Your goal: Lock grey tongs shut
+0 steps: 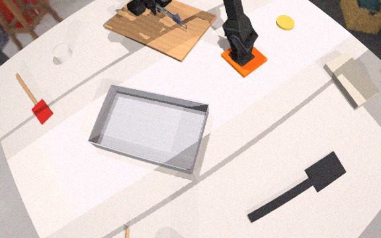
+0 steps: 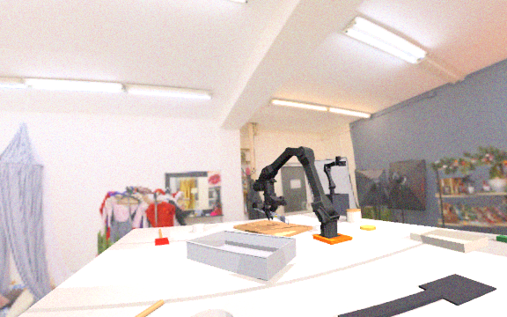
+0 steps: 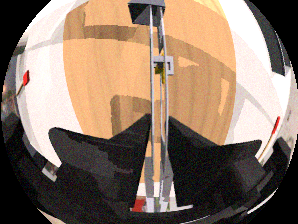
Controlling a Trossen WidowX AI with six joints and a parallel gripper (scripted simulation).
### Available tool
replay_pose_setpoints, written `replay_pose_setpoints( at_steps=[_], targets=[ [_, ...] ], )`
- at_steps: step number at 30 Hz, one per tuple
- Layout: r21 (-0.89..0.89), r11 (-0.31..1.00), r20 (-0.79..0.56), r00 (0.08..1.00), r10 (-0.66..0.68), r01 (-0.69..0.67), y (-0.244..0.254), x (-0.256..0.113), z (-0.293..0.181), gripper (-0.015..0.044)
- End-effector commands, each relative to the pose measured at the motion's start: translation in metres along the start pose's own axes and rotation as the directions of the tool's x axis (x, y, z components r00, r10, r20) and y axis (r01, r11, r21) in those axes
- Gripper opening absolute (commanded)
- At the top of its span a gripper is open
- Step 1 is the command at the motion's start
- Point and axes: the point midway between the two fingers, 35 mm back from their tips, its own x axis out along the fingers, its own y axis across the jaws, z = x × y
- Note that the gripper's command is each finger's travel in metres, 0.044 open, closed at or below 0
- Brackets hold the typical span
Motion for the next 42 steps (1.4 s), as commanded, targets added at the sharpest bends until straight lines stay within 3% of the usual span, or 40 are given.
replay_pose_setpoints(
  at_steps=[1,13,19,30,36,42],
  targets=[
    [0.0,1.0,0.0,1.0,0.0,0.0,0.0,0.0,0.0,0.0139],
    [0.0,1.0,0.0,1.0,0.0,0.0,0.0,0.0,0.0,0.044],
    [-0.001,1.0,0.002,1.0,-0.001,0.001,0.005,-0.027,0.022,0.044],
    [-0.003,1.0,0.016,1.0,-0.002,0.002,0.036,-0.111,0.143,0.044],
    [-0.004,1.0,0.012,1.0,-0.003,0.004,0.037,-0.114,0.145,0.044],
    [-0.007,1.0,-0.076,0.997,-0.029,0.029,0.036,-0.151,0.14,0.044]
  ],
)
